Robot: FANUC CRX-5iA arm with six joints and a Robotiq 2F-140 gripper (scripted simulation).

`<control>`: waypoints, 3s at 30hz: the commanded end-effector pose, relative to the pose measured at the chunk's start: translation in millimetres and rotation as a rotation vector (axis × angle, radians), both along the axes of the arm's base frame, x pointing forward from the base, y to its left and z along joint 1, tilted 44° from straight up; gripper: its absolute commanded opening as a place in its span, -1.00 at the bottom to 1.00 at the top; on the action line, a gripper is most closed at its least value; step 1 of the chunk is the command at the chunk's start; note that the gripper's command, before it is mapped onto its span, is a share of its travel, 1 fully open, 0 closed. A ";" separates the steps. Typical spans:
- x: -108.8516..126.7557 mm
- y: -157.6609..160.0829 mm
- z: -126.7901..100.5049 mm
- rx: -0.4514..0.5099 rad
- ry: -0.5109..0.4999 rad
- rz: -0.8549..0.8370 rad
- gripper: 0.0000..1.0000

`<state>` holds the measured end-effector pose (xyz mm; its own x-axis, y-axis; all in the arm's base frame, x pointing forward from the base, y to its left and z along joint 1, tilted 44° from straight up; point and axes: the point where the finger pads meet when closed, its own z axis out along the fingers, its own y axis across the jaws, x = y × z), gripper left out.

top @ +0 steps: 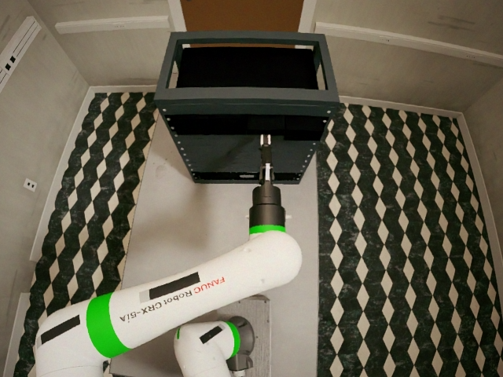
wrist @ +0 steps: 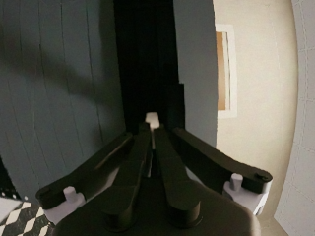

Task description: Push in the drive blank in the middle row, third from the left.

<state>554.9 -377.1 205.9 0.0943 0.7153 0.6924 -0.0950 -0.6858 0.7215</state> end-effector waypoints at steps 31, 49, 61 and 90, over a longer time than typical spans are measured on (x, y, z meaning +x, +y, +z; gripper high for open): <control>-79.1 10.0 0.3 -0.001 -0.001 -0.001 -0.80; -81.5 10.4 0.2 -0.001 -0.001 -0.001 -0.80; -81.5 10.4 0.2 -0.001 -0.001 -0.001 -0.80; -81.5 10.4 0.2 -0.001 -0.001 -0.001 -0.80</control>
